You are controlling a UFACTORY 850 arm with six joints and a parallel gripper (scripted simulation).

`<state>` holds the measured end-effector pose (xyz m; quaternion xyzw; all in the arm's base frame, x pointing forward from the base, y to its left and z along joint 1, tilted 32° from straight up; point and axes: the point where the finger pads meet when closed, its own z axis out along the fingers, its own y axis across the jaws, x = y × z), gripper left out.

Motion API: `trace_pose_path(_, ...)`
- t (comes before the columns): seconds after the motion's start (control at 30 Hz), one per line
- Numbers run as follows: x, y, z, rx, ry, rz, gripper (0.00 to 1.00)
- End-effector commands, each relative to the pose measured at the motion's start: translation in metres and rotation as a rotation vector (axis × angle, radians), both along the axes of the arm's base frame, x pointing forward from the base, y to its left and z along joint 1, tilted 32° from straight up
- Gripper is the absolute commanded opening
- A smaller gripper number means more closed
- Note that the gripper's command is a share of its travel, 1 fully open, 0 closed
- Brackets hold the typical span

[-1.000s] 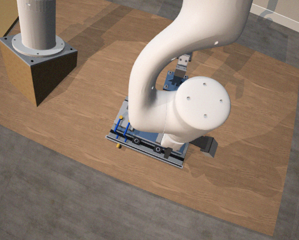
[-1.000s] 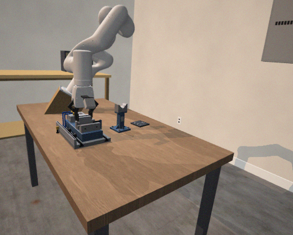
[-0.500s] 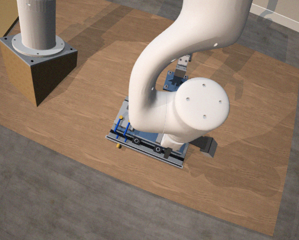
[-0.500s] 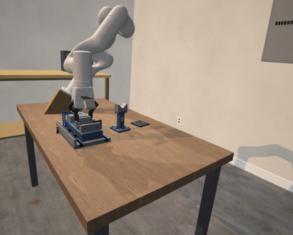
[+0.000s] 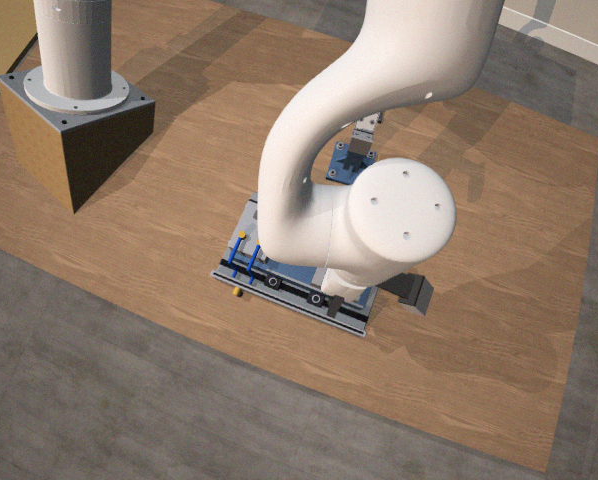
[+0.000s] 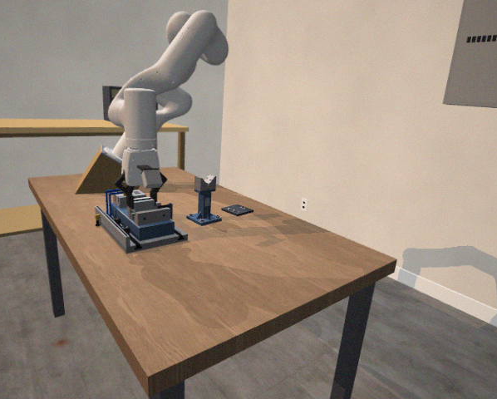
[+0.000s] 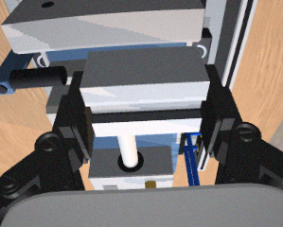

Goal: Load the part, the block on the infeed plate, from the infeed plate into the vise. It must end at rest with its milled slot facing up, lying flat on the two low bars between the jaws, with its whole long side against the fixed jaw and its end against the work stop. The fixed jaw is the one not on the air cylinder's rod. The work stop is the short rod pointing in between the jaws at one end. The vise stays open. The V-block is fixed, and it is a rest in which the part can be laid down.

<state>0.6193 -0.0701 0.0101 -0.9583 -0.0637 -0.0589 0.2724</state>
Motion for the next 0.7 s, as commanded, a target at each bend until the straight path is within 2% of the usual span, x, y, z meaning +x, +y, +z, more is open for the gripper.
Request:
trace_pose_path(0.0,0.0009,-0.0002,0.0001,-0.001,-0.002,-0.001,0.00)
trace_pose_path(0.67,0.0015,0.0031,-0.0052,-0.001,-0.002,-0.001,0.00)
